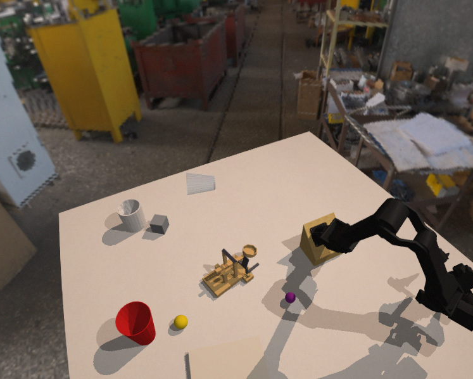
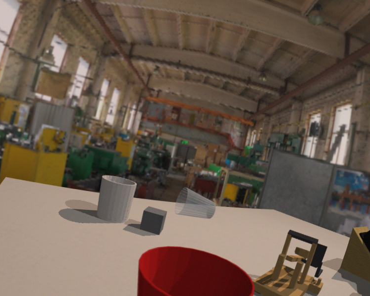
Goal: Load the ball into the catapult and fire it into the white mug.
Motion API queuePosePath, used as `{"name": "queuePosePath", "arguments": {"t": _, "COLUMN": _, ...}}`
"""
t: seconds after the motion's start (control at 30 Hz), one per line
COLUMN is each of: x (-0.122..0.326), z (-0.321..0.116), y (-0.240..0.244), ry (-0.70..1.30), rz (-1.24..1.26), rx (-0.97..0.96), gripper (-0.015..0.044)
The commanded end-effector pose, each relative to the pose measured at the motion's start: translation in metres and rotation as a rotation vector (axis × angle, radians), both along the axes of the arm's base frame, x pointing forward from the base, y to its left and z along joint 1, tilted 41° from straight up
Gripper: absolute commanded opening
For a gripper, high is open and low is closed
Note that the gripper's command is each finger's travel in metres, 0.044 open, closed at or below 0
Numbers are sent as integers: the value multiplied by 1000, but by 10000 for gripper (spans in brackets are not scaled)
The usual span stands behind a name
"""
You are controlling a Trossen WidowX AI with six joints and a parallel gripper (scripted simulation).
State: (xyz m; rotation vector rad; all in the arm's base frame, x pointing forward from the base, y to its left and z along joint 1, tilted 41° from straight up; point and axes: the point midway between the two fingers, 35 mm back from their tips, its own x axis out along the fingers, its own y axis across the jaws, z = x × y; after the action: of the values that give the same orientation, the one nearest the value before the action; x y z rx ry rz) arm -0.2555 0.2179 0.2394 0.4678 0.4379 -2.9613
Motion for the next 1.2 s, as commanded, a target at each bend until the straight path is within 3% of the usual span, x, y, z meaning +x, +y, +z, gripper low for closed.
{"name": "queuePosePath", "arguments": {"t": 0.0, "x": 15, "z": 6, "y": 21, "ry": -6, "rz": -90, "rx": 11, "gripper": 440}}
{"name": "queuePosePath", "arguments": {"t": 0.67, "x": 111, "z": 23, "y": 101, "ry": -42, "rz": -505, "rx": 44, "gripper": 440}}
{"name": "queuePosePath", "arguments": {"t": 1.17, "x": 198, "z": 36, "y": 135, "ry": -70, "rz": -810, "rx": 60, "gripper": 440}}
